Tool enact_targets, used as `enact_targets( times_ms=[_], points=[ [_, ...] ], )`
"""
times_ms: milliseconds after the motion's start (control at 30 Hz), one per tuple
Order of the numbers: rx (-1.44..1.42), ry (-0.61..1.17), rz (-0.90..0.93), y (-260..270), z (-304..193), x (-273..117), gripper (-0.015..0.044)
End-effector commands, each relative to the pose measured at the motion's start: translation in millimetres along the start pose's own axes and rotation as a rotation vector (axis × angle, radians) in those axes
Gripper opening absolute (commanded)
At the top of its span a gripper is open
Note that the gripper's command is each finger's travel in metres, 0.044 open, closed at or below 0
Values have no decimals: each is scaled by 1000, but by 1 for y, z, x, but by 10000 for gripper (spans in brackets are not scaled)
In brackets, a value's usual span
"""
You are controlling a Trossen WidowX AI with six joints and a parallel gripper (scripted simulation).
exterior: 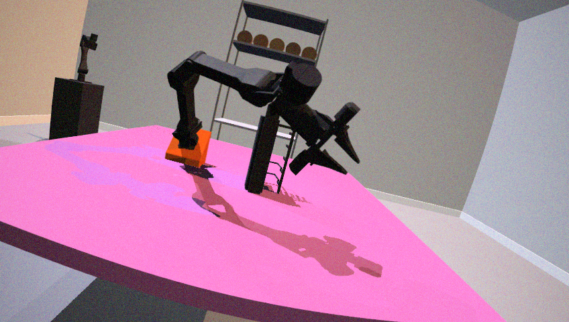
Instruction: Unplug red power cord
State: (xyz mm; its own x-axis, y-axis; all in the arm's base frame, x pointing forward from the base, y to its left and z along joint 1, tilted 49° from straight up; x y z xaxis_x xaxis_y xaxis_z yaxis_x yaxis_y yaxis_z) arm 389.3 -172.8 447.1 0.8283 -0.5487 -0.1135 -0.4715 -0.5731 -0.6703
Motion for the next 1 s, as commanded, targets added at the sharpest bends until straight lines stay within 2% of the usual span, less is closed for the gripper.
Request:
enact_targets(
  times_ms=[0,400,767,967],
  points=[
    [79,-94,15,-10,40,0,160],
    [253,-317,64,-39,139,-23,160],
    [366,-495,154,-58,225,-68,160],
    [324,-560,73,-77,251,-103,160]
  ],
)
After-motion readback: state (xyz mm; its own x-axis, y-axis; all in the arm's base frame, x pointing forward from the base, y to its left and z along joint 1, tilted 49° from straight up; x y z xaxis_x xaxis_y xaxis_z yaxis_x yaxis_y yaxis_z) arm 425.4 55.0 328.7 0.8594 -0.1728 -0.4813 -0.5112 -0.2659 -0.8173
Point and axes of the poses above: the point midway between the two fingers, 35 mm back from their tips, its own x axis out along the fingers, its own y axis across the jaws, z = x × y, the point moved 6 cm from there along -x, back along the fingers, and after that the axes turned 14 degrees about -x, right-handed, at the moved point
